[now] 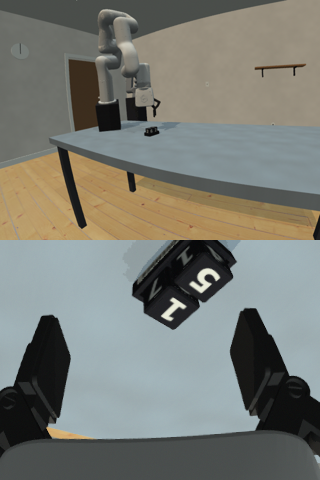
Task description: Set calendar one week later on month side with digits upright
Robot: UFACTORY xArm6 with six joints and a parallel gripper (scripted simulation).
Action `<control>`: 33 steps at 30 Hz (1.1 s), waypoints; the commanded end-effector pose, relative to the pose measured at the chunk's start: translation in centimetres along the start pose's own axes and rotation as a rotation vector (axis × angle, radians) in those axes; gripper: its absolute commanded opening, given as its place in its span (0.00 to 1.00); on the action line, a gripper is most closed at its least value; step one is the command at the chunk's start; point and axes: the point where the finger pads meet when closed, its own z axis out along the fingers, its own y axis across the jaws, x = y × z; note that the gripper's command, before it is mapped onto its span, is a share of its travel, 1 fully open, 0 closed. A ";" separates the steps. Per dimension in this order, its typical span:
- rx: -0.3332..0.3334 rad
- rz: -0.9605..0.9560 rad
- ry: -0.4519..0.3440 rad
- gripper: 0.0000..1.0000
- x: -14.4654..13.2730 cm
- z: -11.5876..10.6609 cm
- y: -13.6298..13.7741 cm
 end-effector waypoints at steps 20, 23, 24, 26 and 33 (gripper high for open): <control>0.001 0.000 0.001 1.00 -1.2 1.7 5.5; 0.001 0.000 0.001 1.00 -1.2 1.7 5.5; 0.001 0.000 0.001 1.00 -1.2 1.7 5.6; 0.001 0.000 0.001 1.00 -1.3 1.8 5.9; 0.001 0.000 0.001 1.00 -1.7 2.5 8.1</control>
